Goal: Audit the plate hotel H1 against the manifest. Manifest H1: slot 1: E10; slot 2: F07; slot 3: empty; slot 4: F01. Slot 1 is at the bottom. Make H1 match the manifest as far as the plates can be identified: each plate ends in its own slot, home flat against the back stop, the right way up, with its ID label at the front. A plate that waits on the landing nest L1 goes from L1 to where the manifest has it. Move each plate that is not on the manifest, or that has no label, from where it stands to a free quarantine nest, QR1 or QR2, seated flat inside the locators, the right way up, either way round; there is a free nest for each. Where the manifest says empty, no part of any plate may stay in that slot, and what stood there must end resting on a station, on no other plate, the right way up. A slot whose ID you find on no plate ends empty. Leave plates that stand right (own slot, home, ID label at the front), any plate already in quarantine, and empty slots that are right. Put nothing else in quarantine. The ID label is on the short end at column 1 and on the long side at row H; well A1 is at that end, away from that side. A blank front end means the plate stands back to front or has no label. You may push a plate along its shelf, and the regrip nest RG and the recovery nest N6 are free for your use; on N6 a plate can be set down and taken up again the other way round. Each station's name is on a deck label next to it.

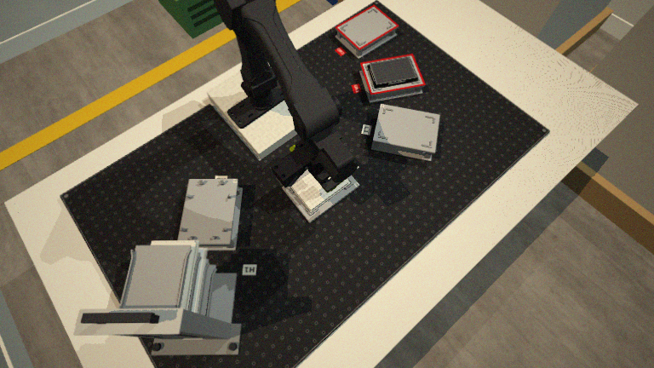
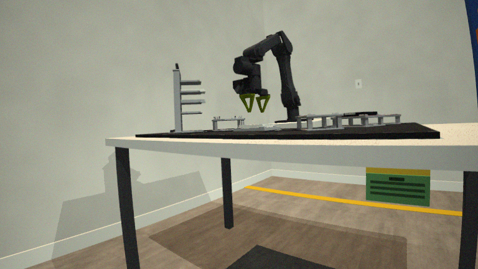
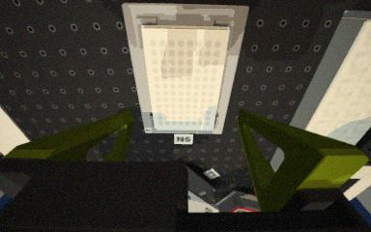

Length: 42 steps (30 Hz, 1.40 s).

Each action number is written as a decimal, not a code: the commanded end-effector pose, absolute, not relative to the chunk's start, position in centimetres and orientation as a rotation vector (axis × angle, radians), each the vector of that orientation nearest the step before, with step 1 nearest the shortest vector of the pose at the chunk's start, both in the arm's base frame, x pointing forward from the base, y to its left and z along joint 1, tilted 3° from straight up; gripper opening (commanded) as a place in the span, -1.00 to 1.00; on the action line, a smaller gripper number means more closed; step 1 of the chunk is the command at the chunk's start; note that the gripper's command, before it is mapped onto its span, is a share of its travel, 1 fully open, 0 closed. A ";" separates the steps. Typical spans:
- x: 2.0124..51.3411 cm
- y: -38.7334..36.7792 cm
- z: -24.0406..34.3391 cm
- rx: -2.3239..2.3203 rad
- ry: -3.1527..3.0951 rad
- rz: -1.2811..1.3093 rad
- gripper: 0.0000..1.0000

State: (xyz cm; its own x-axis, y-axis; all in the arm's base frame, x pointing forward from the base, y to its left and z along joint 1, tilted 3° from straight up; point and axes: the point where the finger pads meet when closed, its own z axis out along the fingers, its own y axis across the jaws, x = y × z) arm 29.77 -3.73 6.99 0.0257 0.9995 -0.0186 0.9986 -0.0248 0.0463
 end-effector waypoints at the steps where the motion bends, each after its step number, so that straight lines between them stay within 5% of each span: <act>1: 30.0 -3.7 7.0 2.231 2.132 0.043 1.00; 42: 30.3 -3.8 2.3 2.231 2.132 0.043 1.00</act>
State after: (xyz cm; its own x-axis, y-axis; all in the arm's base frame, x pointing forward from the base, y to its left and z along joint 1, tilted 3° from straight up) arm 30.01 -3.75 2.22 0.0447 0.9988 -0.0176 0.9980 -0.0438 0.0465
